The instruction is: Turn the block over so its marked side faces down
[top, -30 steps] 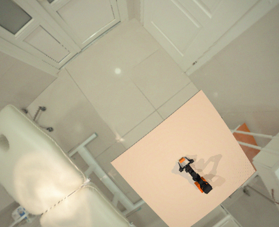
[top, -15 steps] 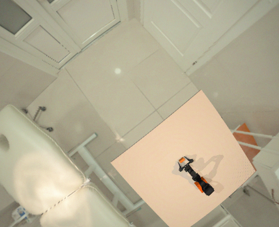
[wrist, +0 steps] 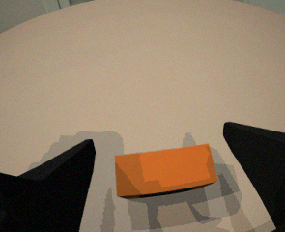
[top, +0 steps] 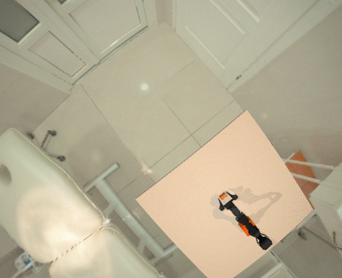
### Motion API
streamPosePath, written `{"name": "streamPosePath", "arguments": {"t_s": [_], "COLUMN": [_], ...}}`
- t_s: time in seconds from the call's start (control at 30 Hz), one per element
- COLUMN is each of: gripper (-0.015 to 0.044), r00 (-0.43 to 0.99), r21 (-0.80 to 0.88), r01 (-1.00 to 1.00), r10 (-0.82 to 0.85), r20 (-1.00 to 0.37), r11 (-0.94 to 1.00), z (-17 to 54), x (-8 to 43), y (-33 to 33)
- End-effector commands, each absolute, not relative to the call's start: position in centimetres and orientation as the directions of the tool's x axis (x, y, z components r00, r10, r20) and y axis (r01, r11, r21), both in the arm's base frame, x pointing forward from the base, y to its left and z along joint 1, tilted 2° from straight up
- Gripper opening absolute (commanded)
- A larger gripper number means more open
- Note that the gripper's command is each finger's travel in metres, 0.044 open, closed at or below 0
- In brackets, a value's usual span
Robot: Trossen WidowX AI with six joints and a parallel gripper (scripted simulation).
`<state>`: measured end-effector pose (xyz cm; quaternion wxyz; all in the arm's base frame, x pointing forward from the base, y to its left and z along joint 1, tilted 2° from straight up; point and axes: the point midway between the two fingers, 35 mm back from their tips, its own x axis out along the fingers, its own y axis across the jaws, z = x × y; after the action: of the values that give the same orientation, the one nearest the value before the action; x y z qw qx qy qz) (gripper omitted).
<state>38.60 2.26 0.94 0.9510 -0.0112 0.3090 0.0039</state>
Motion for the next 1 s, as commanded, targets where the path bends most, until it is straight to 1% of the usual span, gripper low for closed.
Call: {"name": "streamPosePath", "arguments": {"t_s": [0.0,0.47,0.53,0.77,0.97], "gripper": [0.044,0.044,0.044,0.044,0.044], "r00": [0.647,0.645,0.628,0.439,0.251], "r21": [-0.006,-0.006,-0.006,-0.008,-0.008], "r01": [-0.012,-0.012,-0.012,-0.014,-0.014], "r10": [0.003,0.003,0.003,-0.001,-0.004], "r20": [-0.763,-0.764,-0.778,-0.899,-0.968], "r11": [1.0,1.0,1.0,1.0,1.0], "z": [5.7,5.7,5.8,6.7,7.9], "x": [35.1,35.1,35.4,37.7,38.7], "y": [2.2,2.2,2.2,2.3,2.3]}}
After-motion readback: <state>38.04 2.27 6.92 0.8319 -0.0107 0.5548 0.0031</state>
